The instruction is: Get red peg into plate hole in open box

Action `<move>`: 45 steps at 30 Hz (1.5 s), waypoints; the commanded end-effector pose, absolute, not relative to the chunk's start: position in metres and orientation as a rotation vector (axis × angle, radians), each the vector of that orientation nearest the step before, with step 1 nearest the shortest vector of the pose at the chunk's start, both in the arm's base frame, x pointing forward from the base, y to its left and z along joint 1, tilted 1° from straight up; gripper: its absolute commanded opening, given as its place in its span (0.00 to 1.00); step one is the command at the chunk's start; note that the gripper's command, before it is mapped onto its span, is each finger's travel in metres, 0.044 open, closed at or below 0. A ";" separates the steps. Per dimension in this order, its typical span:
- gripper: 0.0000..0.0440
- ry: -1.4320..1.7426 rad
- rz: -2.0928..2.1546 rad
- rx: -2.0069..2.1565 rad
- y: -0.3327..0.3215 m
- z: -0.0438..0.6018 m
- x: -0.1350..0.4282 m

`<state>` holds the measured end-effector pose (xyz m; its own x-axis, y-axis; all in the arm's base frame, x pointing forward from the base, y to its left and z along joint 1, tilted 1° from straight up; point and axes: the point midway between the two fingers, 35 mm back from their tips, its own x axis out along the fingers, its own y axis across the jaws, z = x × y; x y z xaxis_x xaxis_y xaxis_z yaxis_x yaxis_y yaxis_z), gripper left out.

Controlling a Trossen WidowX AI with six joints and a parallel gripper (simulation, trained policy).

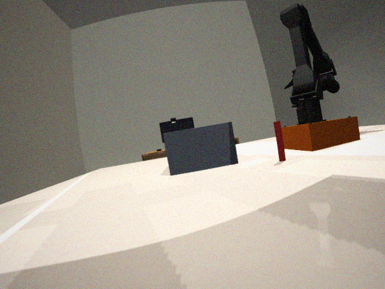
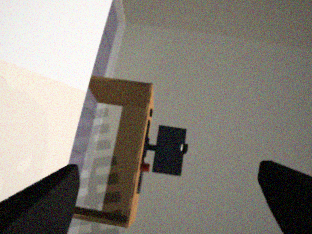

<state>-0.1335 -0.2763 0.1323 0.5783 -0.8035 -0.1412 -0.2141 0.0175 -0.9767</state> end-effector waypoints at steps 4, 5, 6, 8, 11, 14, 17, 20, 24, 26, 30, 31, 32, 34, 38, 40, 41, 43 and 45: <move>1.00 0.871 -0.462 -1.575 -0.289 0.136 -0.114; 1.00 0.862 -0.424 -1.588 -0.292 0.136 -0.106; 1.00 0.854 -0.387 -1.602 -0.295 0.136 -0.099; 1.00 0.839 -0.314 -1.632 -0.299 0.136 -0.086; 1.00 0.814 -0.206 -1.682 -0.304 0.137 -0.065; 1.00 0.787 -0.100 -1.735 -0.308 0.138 -0.045; 1.00 0.758 0.003 -1.790 -0.311 0.140 -0.026; 1.00 0.727 0.105 -1.847 -0.312 0.142 -0.006; 1.00 0.680 0.237 -1.925 -0.312 0.146 0.019; 1.00 0.655 0.302 -1.965 -0.311 0.148 0.031; 1.00 0.601 0.429 -2.046 -0.307 0.153 0.056; 1.00 0.587 0.460 -2.067 -0.306 0.154 0.061; 1.00 0.573 0.491 -2.087 -0.305 0.155 0.067; 1.00 0.543 0.552 -2.129 -0.302 0.158 0.079; 1.00 0.480 0.671 -2.213 -0.295 0.164 0.101; 1.00 0.447 0.729 -2.256 -0.291 0.167 0.112; 1.00 0.430 0.758 -2.277 -0.289 0.168 0.118; 1.00 0.394 0.815 -2.320 -0.284 0.172 0.128; 1.00 0.358 0.871 -2.363 -0.279 0.175 0.138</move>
